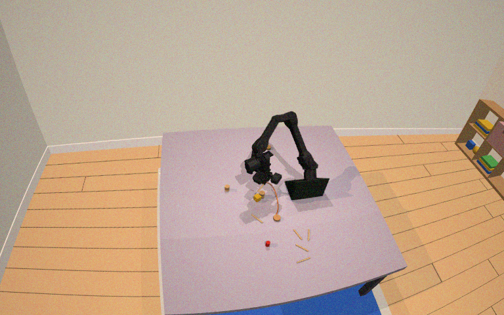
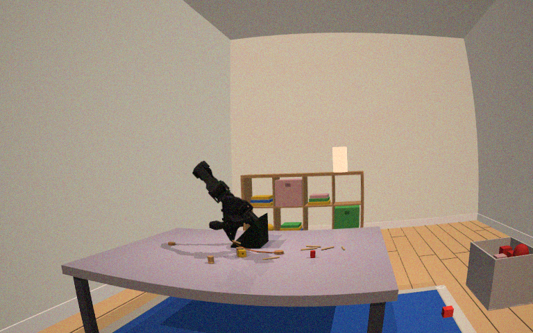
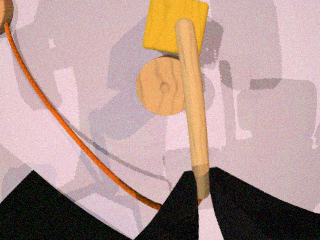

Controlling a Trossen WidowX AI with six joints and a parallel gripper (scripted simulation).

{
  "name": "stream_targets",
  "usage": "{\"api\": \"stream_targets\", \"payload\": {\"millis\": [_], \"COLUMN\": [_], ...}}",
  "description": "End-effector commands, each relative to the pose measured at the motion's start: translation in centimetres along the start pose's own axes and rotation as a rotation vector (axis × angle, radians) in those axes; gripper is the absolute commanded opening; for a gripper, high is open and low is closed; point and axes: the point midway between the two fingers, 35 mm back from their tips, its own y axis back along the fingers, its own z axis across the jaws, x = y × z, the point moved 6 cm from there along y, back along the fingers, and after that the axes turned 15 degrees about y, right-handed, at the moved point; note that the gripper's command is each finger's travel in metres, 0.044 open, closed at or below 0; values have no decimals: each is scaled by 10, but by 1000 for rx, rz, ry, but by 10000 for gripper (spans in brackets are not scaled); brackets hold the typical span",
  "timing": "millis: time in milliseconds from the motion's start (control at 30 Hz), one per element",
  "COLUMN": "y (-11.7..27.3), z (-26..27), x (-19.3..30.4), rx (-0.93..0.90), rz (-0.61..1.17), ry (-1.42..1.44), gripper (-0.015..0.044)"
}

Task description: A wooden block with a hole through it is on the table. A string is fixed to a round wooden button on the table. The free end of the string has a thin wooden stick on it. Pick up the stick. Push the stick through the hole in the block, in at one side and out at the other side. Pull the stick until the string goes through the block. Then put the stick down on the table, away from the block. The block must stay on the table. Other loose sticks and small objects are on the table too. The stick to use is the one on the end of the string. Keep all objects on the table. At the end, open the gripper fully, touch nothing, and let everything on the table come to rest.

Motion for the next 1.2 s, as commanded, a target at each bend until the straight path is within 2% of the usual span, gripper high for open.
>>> {"api": "stream_targets", "payload": {"millis": [0,1167], "y": [1,2], "z": [0,12], "x": [-6,-56], "rx": [-9,-89], "rz": [1,30], "ry": [130,1258], "gripper": [0,0]}}
